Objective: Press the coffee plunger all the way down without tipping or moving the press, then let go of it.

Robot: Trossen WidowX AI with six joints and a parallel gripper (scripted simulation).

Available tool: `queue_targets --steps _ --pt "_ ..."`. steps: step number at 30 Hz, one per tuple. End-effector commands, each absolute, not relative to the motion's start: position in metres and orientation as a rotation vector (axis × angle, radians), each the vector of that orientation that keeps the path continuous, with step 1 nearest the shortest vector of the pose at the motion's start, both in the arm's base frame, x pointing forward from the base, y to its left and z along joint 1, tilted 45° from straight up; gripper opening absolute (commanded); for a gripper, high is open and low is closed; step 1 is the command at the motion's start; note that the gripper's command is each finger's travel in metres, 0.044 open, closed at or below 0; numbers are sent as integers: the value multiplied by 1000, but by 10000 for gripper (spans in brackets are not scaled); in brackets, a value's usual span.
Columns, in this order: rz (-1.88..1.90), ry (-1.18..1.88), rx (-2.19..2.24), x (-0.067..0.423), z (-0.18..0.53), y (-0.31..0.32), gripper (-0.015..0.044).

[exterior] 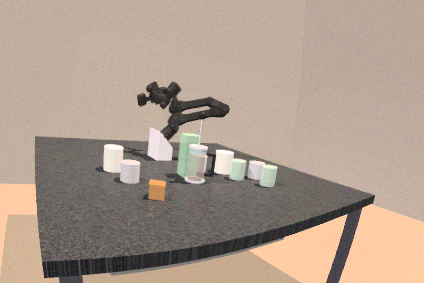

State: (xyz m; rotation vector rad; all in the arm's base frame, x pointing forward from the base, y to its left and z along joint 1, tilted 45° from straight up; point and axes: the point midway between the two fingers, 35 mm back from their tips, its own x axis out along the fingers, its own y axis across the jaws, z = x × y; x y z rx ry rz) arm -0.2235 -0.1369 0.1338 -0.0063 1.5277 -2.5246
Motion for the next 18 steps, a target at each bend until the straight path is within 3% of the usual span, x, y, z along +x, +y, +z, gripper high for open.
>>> queue_targets --steps 1,8,18 --pt "-2516 1520 -11 -223 134 -140 426" --pt "-2222 1275 -114 -194 131 -222 440" --pt "-1635 886 -87 -74 120 -331 440"
